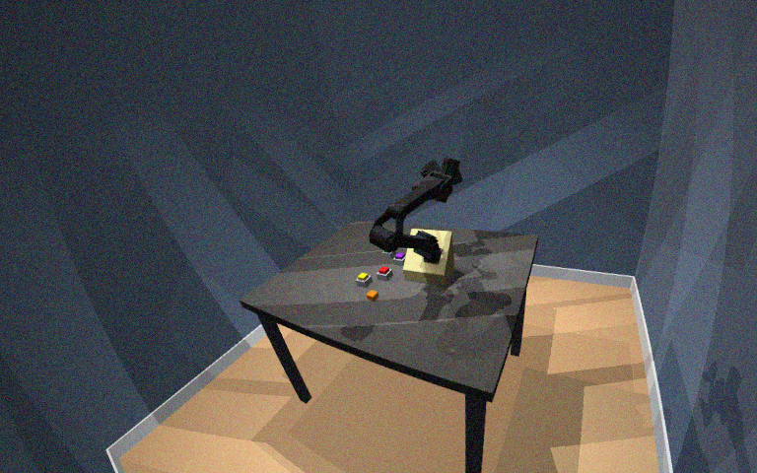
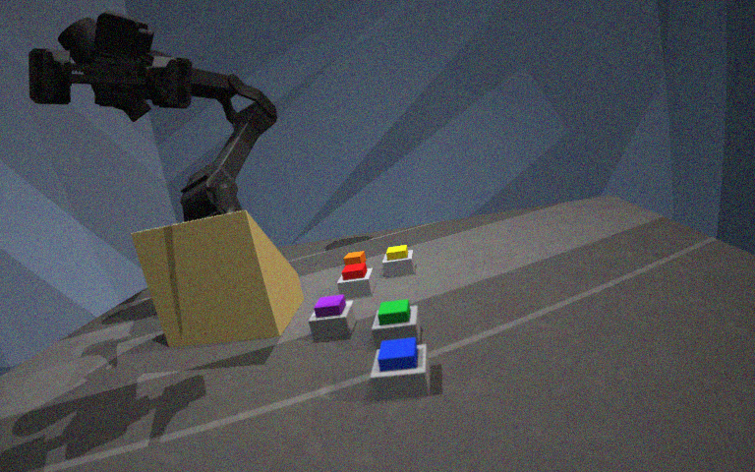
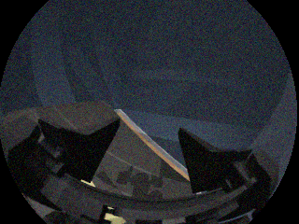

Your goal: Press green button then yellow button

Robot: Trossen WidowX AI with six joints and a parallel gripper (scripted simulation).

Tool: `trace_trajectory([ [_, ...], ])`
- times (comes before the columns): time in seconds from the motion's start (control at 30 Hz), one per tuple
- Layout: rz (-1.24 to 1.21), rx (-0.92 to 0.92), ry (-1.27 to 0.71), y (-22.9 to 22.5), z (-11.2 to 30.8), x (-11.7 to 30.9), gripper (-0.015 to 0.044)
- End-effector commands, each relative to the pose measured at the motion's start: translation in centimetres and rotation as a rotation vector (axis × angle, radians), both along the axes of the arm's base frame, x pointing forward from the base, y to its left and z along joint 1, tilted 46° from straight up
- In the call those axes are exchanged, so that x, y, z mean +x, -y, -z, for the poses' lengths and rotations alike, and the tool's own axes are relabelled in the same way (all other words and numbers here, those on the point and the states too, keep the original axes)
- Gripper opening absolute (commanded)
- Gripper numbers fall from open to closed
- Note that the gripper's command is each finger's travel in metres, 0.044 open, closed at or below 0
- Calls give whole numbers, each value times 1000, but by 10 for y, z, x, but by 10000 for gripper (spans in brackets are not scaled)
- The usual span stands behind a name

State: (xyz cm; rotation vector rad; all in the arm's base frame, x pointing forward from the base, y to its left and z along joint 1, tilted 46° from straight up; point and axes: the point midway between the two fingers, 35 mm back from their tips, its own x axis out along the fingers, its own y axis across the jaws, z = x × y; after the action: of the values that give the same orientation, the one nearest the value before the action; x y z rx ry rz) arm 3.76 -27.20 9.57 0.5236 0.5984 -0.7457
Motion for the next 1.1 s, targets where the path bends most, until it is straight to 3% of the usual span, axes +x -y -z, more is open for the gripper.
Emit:
trace_trajectory([
  [0.0, -4, 3, 0, 0, 0, 1, 400],
  [0.13, -105, 67, -9, 1, 8, 24, 400],
  [0.33, -415, 253, -70, -10, 35, 96, 400],
  [0.7, -958, 614, -280, -90, 89, 209, 400],
  [0.9, -1217, 787, -455, -156, 119, 245, 400],
  [1.07, -1275, 825, -503, -173, 126, 250, 400],
])
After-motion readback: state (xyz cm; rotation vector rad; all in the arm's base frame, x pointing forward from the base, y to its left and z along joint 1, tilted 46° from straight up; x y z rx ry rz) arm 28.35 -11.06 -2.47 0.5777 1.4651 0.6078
